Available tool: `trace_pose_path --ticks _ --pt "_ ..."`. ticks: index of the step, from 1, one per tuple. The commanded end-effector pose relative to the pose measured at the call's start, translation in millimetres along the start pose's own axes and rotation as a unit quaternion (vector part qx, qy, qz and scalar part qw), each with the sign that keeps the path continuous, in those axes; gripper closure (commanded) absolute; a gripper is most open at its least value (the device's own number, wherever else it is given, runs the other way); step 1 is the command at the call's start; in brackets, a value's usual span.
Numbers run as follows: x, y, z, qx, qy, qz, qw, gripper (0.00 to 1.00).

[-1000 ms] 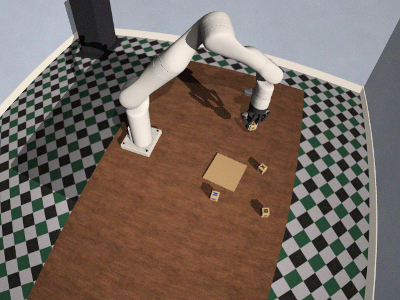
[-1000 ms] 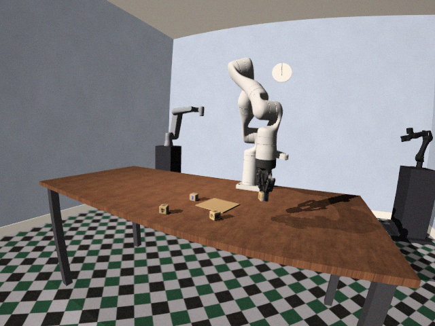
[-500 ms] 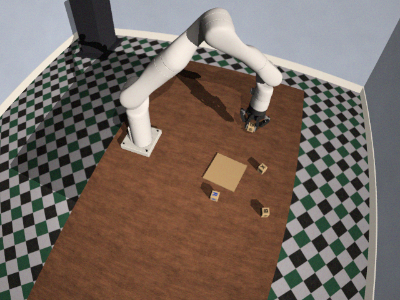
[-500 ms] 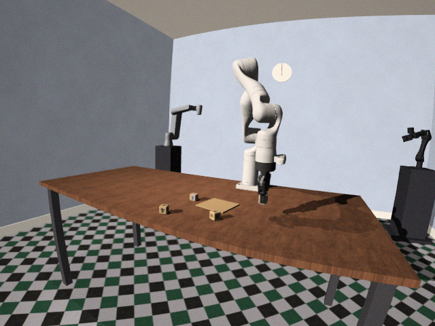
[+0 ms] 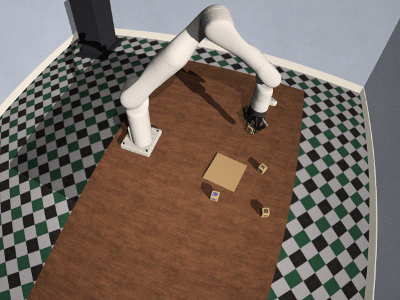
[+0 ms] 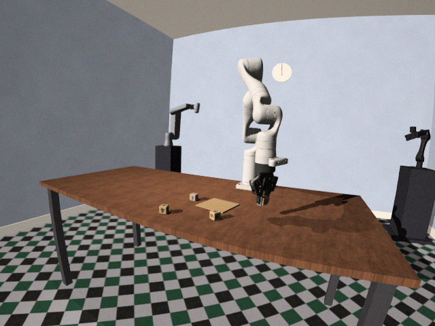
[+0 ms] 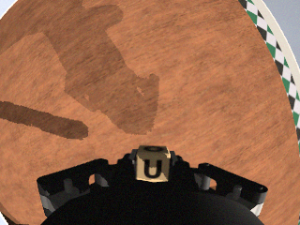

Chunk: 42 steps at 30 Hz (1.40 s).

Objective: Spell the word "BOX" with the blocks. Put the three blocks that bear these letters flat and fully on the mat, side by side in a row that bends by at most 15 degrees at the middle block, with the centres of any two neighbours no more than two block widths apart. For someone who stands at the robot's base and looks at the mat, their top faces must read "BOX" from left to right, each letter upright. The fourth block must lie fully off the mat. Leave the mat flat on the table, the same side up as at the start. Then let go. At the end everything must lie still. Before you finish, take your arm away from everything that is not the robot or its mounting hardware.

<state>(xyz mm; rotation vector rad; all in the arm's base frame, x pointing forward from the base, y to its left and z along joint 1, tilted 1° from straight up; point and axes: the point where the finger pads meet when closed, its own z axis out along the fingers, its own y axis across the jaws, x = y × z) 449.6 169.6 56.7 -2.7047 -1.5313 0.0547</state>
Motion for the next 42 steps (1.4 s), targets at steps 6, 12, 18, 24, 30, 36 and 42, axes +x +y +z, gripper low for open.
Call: trace_pose_path --ticks 6,12,18,24,30,36,42 --pt "4 1 -0.7 -0.008 0.005 0.118 0.993 0.74" --pt "5 4 -0.9 -0.012 0.009 0.201 0.979 0.74" --pt "6 6 -1.2 -0.014 0.012 0.245 0.969 0.74" --pt "7 8 -1.7 -0.016 0.016 0.291 0.956 0.74" --pt "8 9 -2.0 -0.017 0.018 0.315 0.949 0.74" --pt "8 10 -2.2 -0.018 0.019 0.326 0.945 0.74" --pt "8 10 -2.3 -0.018 0.020 0.330 0.944 0.74"
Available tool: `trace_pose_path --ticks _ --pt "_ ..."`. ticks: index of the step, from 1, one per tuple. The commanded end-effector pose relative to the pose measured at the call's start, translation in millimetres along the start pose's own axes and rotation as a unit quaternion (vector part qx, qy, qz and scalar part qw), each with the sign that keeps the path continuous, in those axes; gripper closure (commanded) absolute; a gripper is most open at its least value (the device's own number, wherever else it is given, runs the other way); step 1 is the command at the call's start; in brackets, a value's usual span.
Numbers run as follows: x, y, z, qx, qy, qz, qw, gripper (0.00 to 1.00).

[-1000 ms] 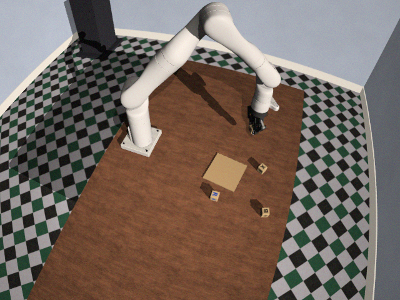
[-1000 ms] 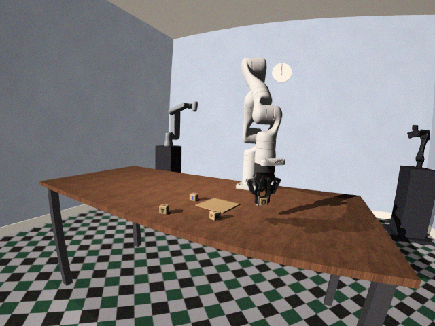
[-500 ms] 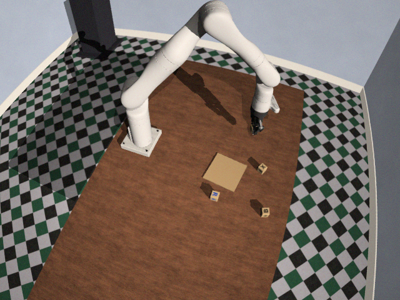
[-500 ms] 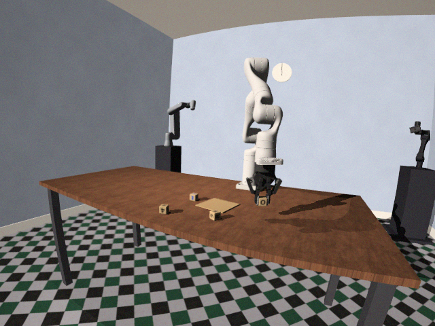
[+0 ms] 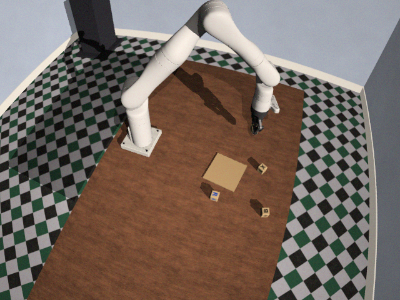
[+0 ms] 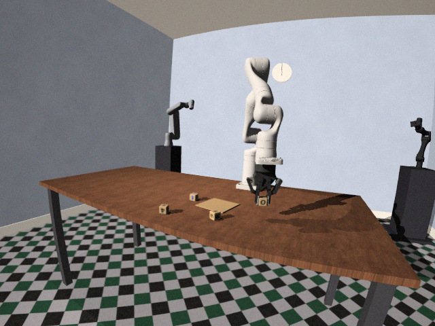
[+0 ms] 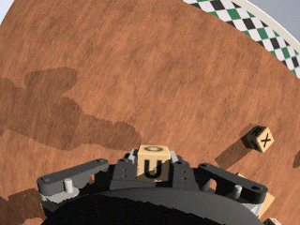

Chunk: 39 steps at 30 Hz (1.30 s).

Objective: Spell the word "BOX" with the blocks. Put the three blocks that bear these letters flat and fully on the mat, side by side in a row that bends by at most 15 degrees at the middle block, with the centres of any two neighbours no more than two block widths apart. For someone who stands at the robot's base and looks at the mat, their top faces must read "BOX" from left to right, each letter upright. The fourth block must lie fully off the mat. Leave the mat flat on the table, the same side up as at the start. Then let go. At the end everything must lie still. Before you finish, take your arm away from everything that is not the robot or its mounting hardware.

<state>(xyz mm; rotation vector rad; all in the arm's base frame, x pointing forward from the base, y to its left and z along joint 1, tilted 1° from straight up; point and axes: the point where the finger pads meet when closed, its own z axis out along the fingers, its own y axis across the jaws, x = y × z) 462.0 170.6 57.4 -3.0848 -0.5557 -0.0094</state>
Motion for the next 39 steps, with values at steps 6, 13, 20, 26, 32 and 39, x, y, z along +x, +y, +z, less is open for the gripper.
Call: trace_pose_path --ticks 6,13,20,26,32,39 --pt "0.6 -0.3 -0.9 0.000 0.001 0.000 1.000 0.74" --pt "0.7 -0.4 -0.8 0.000 0.004 0.000 1.000 0.74" --pt "0.9 -0.6 -0.4 0.000 0.016 0.000 1.000 0.74" --pt "1.1 -0.7 -0.1 0.001 0.028 0.000 1.000 0.74" --pt "1.0 -0.7 -0.3 0.000 0.054 0.000 0.999 0.74" --pt "0.9 -0.8 -0.3 0.001 0.090 0.000 0.996 0.74"
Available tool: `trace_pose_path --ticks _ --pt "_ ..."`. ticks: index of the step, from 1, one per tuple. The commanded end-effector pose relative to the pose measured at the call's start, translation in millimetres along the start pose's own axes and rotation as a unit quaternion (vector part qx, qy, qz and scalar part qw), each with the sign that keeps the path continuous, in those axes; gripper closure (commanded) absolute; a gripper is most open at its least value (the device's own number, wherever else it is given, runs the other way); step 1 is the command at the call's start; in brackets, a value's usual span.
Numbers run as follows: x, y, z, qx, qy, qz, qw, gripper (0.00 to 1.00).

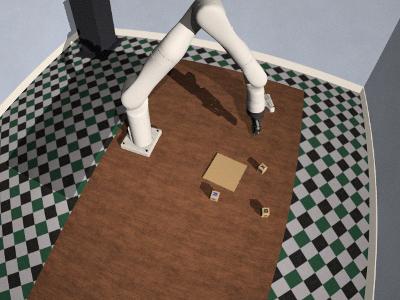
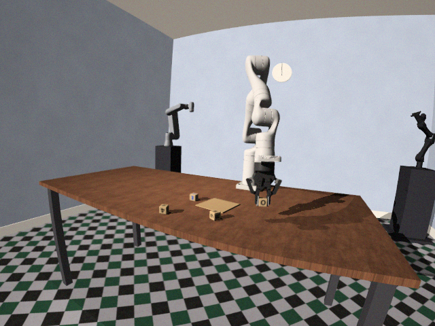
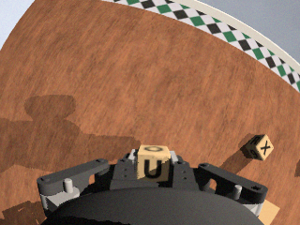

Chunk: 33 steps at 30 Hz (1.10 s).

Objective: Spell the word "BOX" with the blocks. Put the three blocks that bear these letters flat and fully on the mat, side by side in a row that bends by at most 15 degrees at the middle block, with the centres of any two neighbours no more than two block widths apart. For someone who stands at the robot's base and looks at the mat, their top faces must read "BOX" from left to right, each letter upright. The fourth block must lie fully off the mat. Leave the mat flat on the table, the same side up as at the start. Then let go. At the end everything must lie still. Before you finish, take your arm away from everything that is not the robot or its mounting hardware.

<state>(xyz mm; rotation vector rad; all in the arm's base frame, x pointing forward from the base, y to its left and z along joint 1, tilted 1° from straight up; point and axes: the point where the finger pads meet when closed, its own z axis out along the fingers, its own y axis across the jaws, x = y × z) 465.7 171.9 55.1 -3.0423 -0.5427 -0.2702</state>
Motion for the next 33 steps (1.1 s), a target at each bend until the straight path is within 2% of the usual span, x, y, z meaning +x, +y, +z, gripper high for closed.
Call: trace_pose_path --ticks 1,16,18,33 --pt "-2.5 -1.0 -3.1 0.000 0.004 -0.001 1.000 0.74" --pt "-3.1 -1.3 -3.5 0.000 0.121 -0.001 0.993 0.74" --pt "-3.1 -1.3 -3.5 0.000 0.121 -0.001 0.993 0.74" --pt "-4.0 -0.1 -1.4 -0.002 0.239 -0.002 0.971 0.74"
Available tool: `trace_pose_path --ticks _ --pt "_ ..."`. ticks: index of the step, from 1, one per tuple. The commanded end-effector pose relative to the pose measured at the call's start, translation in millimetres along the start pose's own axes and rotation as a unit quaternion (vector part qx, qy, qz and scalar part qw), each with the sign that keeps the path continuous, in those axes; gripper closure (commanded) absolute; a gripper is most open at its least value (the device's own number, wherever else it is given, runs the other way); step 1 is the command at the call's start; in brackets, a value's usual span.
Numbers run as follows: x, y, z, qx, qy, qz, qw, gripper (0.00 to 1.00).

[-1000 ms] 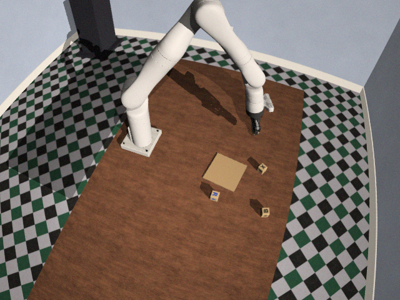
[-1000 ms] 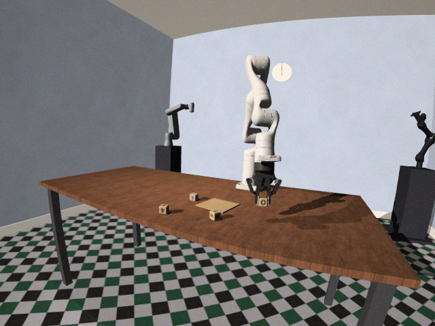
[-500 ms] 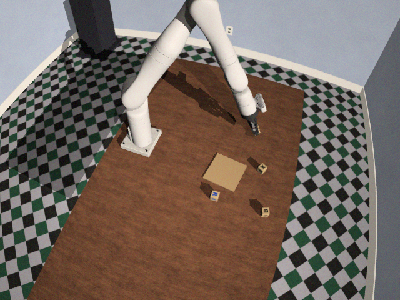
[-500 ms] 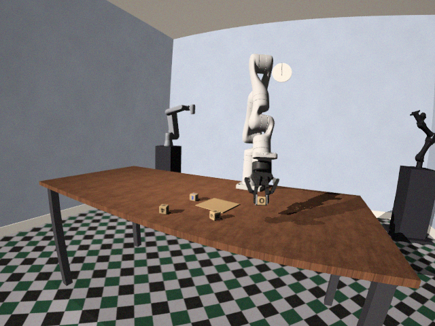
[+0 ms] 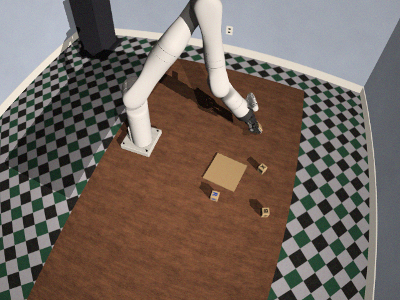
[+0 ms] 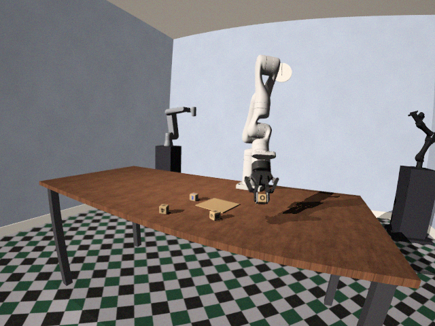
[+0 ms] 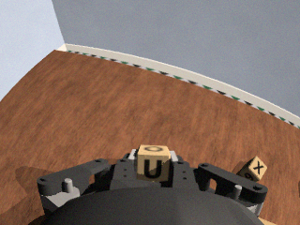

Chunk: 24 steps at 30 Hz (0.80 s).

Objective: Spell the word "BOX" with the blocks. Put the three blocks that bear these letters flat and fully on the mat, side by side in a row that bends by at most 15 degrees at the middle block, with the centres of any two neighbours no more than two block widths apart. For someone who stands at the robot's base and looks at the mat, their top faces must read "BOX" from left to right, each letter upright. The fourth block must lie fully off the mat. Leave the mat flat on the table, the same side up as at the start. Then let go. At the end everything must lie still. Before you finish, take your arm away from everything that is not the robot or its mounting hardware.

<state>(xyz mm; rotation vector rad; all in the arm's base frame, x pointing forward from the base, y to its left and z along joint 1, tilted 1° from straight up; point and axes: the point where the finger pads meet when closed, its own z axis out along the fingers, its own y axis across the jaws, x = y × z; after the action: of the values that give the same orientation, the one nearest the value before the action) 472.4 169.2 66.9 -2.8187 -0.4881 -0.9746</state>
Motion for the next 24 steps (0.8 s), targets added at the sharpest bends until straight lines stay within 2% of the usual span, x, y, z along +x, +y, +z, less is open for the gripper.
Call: trace_pose_path --ticks 1,2,17,19,24 --pt "-14.5 -4.8 2.8 0.001 -0.003 -0.005 1.000 0.74" --pt "-14.5 -4.8 2.8 0.001 -0.003 -0.005 1.000 0.74" --pt "-15.6 -5.1 2.2 0.003 0.095 -0.005 0.996 0.74" --pt "-15.6 -5.1 2.2 0.003 0.095 -0.005 0.996 0.74" --pt "-15.5 -5.2 2.6 0.003 0.119 -0.005 0.993 0.74"
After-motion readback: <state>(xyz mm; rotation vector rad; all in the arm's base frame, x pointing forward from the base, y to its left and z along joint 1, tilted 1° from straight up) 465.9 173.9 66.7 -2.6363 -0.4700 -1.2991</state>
